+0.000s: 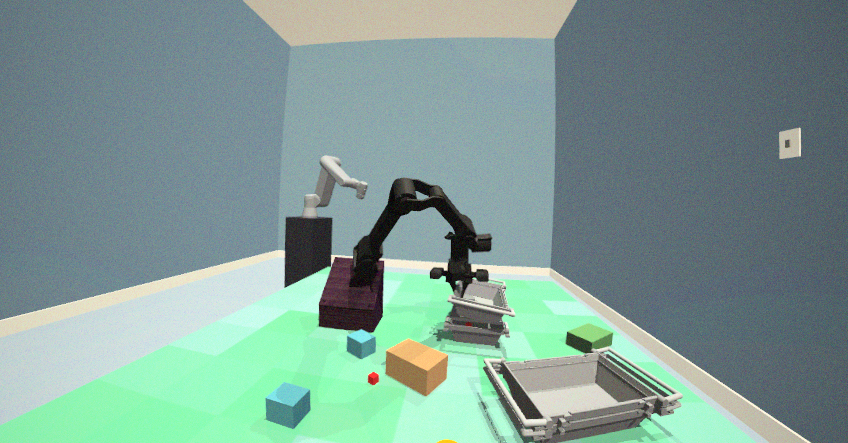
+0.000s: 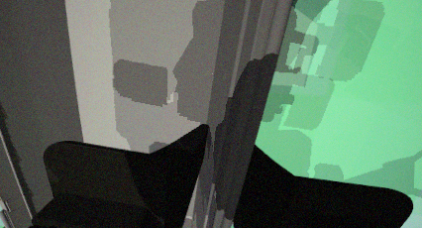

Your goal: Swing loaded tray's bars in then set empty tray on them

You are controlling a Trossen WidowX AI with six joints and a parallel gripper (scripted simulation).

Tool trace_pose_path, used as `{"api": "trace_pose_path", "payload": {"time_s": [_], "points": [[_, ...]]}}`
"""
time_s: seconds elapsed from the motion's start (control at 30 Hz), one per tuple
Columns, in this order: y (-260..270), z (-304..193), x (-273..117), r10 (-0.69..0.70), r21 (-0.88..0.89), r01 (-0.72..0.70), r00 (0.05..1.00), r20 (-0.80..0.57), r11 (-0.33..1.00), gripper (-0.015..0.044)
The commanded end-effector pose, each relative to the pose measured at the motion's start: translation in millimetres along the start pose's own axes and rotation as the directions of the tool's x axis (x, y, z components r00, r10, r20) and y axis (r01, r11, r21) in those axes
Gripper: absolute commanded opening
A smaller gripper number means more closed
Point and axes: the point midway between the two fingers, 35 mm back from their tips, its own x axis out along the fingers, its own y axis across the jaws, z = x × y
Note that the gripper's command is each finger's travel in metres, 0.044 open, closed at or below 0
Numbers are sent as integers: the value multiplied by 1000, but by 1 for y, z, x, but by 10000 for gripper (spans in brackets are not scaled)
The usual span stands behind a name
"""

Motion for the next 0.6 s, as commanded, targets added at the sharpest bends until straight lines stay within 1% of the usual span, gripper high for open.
{"api": "trace_pose_path", "payload": {"time_s": [0.0, 0.13, 0.17, 0.43, 0.57], "points": [[-8, 1, 7, -32, -15, 32, 999, 1, 999, 0], [-8, 1, 7, -32, -15, 32, 999, 1, 999, 0], [0, 0, 1, -1, -1, 1, 1000, 0, 1000, 0], [-11, 1, 14, -31, -15, 31, 1000, 2, 999, 0], [-11, 1, 14, -32, -15, 32, 999, 2, 999, 0]]}}
